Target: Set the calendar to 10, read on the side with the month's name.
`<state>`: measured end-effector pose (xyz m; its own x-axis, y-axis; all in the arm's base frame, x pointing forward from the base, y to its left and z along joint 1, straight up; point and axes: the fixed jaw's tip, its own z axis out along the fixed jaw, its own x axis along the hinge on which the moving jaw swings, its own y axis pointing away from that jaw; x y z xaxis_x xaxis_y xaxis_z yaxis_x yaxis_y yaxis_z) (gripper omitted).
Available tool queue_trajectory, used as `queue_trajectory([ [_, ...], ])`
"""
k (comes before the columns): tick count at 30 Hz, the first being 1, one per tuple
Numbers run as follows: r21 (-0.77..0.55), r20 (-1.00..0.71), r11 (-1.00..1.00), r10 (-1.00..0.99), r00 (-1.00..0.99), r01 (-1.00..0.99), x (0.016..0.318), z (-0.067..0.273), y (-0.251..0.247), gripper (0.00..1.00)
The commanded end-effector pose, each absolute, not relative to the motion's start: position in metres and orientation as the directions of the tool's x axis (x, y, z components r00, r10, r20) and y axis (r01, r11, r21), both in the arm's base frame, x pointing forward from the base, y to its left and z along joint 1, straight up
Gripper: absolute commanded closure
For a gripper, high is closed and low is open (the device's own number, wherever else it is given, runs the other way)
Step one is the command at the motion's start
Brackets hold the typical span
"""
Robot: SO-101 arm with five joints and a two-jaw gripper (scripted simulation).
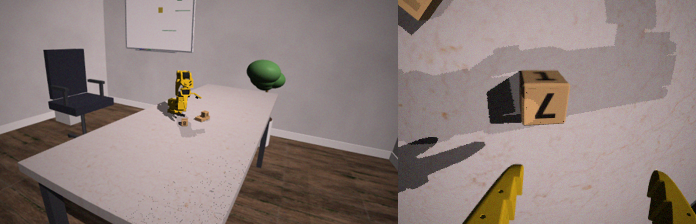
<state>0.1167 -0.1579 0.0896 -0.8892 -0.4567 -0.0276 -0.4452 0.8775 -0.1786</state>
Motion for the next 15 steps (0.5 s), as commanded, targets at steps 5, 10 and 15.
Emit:
queue_trajectory([
  [5,-0.062,-0.011,0.897,-0.438,-0.899,-0.437,0.116,0.068,-0.159,0.65],
  [10,-0.034,-0.006,0.899,-0.438,-0.899,-0.437,0.115,0.063,-0.158,0.65],
  [15,-0.049,-0.009,0.901,-0.432,-0.902,-0.431,0.117,0.064,-0.16,0.65],
])
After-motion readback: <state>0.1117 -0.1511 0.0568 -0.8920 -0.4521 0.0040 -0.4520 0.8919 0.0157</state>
